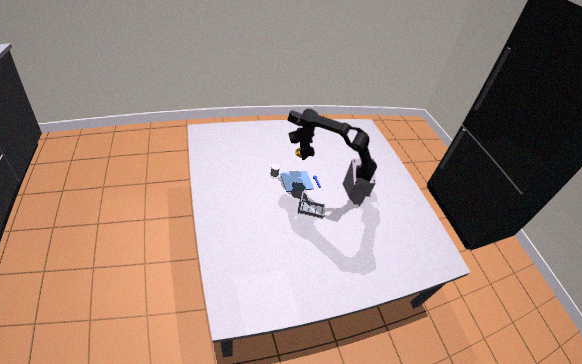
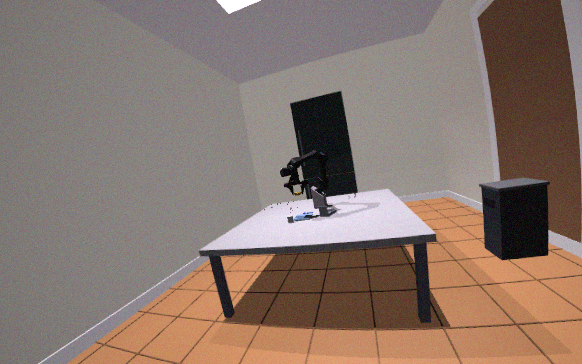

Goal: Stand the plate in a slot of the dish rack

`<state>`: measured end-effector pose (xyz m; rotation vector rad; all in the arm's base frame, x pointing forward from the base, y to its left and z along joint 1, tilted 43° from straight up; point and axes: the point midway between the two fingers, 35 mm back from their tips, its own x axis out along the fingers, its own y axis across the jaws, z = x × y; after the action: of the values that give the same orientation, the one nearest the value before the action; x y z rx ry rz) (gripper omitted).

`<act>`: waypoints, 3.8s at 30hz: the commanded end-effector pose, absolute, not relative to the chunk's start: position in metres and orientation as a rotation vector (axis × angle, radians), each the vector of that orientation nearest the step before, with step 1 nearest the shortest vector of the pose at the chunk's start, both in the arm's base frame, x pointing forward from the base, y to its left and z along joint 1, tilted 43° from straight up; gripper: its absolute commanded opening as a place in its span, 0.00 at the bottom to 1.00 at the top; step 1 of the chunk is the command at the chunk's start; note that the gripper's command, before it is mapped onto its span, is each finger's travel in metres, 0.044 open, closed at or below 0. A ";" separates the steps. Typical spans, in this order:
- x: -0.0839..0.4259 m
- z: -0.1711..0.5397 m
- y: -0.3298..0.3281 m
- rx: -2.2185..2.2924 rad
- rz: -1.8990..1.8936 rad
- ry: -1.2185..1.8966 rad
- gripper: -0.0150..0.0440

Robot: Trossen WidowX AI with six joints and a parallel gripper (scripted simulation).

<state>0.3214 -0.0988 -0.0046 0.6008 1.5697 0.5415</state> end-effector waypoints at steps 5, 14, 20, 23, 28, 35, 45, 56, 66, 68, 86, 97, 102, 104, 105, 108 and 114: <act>0.316 0.030 -0.074 0.787 0.342 1.644 0.25; 0.302 0.064 -0.043 1.017 0.083 1.719 0.25; 0.289 0.085 -0.022 1.167 -0.096 1.754 0.25; 0.282 0.094 -0.012 1.242 -0.189 1.767 0.25; 0.268 0.108 0.004 1.364 -0.345 1.781 0.25; 0.246 0.124 0.025 1.532 -0.572 1.786 0.25; 0.212 0.142 0.052 1.758 -0.911 1.762 0.25; 0.188 0.149 0.067 1.895 -1.143 1.725 0.25; 0.185 0.116 0.069 1.643 -1.142 1.651 0.25; 0.185 0.109 0.069 1.588 -1.137 1.630 0.25; 0.193 0.057 0.070 1.174 -1.029 1.384 0.25; 0.204 0.038 0.075 0.990 -0.922 1.208 0.25; 0.209 0.033 0.078 0.923 -0.866 1.120 0.25; 0.211 0.032 0.080 0.899 -0.843 1.085 0.25; 0.212 0.031 0.081 0.888 -0.831 1.067 0.25; 0.214 0.029 0.084 0.855 -0.795 1.014 0.25; 0.219 0.028 0.092 0.800 -0.719 0.908 0.25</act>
<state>0.2175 0.0900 0.0291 0.8196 0.9569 -0.7431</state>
